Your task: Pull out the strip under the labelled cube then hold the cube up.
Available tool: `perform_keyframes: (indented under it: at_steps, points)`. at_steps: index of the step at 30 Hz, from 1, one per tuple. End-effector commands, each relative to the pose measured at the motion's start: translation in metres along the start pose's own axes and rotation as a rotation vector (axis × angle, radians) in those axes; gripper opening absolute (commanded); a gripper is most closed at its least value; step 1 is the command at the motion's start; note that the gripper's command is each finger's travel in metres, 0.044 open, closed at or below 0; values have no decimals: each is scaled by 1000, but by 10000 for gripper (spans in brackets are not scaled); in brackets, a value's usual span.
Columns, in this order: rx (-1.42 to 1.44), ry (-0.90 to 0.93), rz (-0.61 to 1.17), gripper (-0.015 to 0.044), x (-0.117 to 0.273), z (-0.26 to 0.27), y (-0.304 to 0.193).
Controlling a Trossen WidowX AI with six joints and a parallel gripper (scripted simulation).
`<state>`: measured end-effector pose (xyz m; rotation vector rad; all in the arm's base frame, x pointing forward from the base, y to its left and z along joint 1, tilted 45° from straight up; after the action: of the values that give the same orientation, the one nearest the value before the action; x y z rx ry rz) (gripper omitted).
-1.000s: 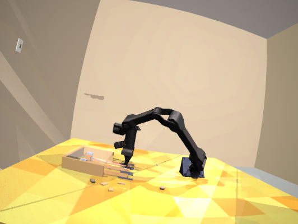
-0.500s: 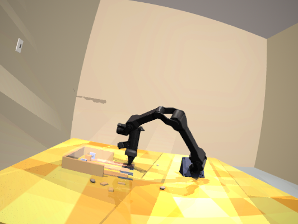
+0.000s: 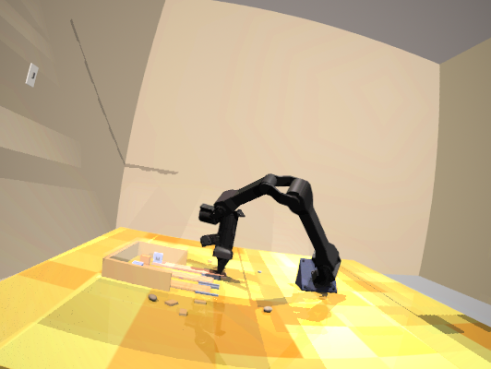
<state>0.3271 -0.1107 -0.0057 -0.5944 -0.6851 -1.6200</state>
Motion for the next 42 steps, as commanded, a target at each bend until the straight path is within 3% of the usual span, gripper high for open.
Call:
perform_keyframes:
  at_steps: [1,42]
  points:
    - [-7,1,23,0,-4,2,-12]
    - [-9,1,25,0,-4,11,-72]
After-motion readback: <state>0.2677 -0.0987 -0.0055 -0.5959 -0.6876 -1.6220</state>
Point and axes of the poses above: the point midway between the two fingers, 35 mm back from their tips, its own x axis back along the fingers, its own z axis across the jaws, y = z × x, the point moved 3 cm from there along x, back along the fingers, and after that the axes turned 9 degrees about x, right-handed, at the moved point
